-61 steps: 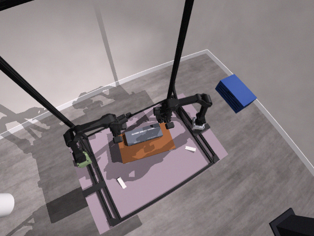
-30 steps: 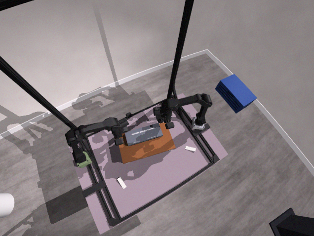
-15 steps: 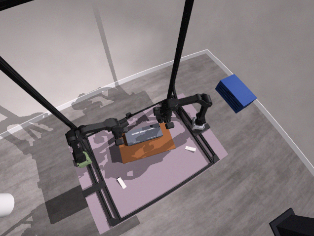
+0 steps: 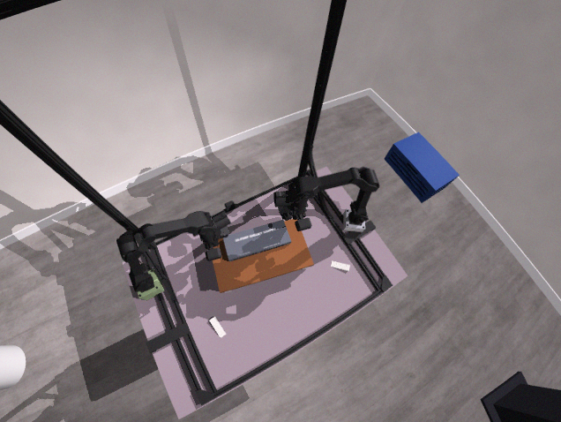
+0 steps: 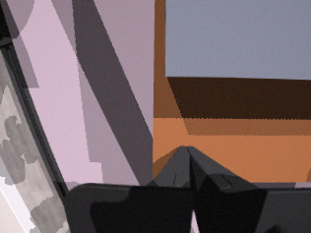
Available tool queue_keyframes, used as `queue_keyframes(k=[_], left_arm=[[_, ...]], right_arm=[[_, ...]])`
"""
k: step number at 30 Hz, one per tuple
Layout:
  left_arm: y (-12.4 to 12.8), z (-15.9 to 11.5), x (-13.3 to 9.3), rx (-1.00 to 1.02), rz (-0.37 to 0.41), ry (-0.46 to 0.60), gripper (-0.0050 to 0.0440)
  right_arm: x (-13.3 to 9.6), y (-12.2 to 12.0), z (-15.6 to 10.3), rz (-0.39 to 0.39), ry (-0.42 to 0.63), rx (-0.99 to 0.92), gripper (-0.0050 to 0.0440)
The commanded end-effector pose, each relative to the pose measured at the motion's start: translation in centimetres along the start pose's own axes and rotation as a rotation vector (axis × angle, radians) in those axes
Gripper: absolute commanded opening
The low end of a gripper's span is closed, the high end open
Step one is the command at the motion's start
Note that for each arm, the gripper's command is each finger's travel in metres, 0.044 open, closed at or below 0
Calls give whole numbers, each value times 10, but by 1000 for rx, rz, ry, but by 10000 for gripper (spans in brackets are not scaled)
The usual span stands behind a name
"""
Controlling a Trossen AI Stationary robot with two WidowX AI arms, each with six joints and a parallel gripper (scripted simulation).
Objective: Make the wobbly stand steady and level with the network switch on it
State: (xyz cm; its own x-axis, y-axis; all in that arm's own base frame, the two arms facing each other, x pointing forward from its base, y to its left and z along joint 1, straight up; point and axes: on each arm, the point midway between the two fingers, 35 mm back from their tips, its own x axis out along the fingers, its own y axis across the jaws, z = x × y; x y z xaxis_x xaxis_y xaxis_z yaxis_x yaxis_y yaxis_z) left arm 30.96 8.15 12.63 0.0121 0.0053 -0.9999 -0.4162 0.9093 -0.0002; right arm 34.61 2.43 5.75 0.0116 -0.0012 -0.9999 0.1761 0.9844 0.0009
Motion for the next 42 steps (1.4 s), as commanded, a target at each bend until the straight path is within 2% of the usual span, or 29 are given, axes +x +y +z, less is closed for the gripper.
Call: queue_keyframes(k=[1, 32, 33, 42], left_arm=[[0, 0, 0, 0, 0, 0, 0], [0, 0, 0, 0, 0, 0, 0], [0, 0, 0, 0, 0, 0, 0], [0, 0, 0, 0, 0, 0, 0]], right_arm=[[10, 0, -1, -1, 12, 2, 0], [10, 0, -1, -1, 12, 2, 0], [-60, 0, 0, 1, -3, 0, 0], [-60, 0, 0, 1, -3, 0, 0]])
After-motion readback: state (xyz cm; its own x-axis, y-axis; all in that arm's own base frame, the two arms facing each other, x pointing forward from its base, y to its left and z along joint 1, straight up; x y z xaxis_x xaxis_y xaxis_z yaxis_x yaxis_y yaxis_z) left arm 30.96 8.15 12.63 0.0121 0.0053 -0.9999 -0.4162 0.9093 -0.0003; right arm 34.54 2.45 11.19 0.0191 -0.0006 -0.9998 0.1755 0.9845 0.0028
